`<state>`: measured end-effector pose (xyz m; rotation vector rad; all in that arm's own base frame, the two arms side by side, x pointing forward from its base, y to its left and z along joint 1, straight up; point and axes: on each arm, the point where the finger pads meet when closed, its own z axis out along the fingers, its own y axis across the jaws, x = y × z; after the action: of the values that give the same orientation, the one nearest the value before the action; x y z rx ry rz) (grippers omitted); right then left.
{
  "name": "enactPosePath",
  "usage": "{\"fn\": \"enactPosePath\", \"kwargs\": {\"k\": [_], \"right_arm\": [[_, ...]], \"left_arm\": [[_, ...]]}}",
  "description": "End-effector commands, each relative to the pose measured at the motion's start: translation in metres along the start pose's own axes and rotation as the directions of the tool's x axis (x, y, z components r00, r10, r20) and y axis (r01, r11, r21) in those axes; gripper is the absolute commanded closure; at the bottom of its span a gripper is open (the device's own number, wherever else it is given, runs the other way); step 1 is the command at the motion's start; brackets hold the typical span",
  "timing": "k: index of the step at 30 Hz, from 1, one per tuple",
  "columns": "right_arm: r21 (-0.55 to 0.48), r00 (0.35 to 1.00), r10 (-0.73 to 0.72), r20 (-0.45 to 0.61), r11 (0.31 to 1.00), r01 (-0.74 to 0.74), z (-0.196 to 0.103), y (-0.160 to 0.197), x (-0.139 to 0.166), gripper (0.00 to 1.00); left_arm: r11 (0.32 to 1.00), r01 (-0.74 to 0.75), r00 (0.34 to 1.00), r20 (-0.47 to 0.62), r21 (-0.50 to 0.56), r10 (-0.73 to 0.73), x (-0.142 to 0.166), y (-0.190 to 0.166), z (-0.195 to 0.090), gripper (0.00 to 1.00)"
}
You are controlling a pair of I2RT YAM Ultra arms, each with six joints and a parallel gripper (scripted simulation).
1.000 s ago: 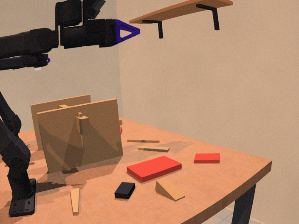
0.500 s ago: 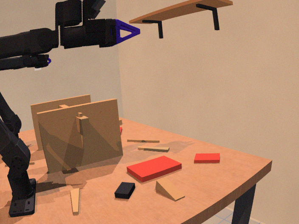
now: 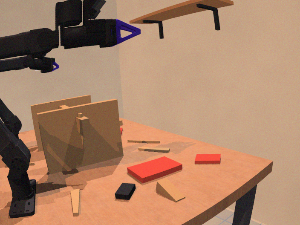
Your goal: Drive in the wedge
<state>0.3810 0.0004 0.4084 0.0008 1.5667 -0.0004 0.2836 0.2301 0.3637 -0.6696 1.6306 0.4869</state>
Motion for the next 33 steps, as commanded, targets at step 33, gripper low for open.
{"fn": "enactPosePath", "kwargs": {"k": [33], "right_arm": [[-0.003, 1.0, 0.006, 0.023, 1.0, -0.006, 0.002, 0.002, -0.007, 0.8]], "left_arm": [[0.932, -0.065, 0.903, -0.377, 0.356, 0.207, 0.142, -0.134, -0.107, 1.0]]}}
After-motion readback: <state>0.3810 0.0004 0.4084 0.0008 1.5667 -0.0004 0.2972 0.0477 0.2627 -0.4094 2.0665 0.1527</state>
